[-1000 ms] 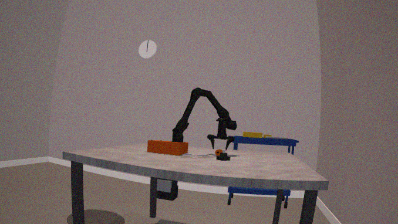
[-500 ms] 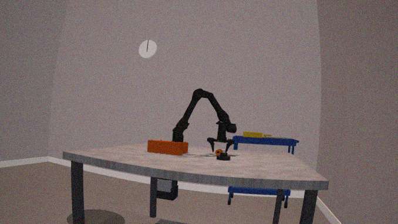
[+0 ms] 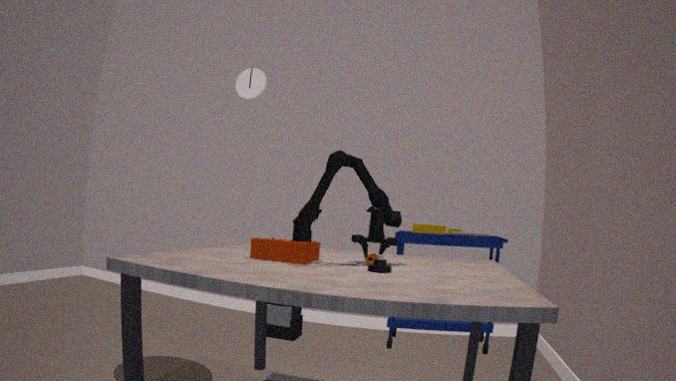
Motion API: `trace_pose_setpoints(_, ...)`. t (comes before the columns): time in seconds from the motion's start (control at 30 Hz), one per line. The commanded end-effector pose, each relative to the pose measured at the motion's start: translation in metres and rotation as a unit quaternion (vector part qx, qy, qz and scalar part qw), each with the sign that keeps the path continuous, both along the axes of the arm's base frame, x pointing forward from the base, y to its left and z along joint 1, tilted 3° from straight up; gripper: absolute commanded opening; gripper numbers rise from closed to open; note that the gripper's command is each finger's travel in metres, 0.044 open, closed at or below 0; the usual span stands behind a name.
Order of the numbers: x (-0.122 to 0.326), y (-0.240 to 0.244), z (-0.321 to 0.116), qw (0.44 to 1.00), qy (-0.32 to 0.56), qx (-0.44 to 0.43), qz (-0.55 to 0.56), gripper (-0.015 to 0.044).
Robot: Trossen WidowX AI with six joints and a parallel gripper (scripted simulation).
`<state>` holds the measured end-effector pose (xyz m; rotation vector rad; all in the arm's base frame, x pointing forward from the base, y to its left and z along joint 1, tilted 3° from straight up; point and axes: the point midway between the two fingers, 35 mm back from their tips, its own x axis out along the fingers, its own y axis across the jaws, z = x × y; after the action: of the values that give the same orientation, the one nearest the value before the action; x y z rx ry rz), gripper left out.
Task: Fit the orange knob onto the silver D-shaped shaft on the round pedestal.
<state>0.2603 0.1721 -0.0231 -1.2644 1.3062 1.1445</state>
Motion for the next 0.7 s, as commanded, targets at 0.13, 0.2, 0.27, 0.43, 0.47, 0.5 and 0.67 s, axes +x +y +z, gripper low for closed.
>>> trace_pose_setpoints(0.13, 0.0005, -0.0002, -0.0003, 1.000, -0.002, -0.001, -0.001, 0.0227)
trace_pose_setpoints(0.2, 0.0005, -0.0002, -0.0003, 1.000, -0.002, -0.001, -0.001, 0.0213)
trace_pose_setpoints(0.27, 0.0005, -0.0002, -0.0003, 1.000, -0.002, -0.001, -0.001, 0.0200)
trace_pose_setpoints(0.43, 0.0005, -0.0002, -0.0003, 1.000, -0.002, -0.001, -0.001, 0.0179)
trace_pose_setpoints(0.47, 0.0005, -0.0002, -0.0003, 1.000, -0.002, -0.001, -0.001, 0.0179)
trace_pose_setpoints(0.5, 0.0005, -0.0004, -0.0001, 1.000, -0.002, 0.001, -0.001, 0.0179)
trace_pose_setpoints(0.67, 0.0004, -0.0046, 0.0032, 0.999, -0.003, 0.042, -0.001, 0.0179)
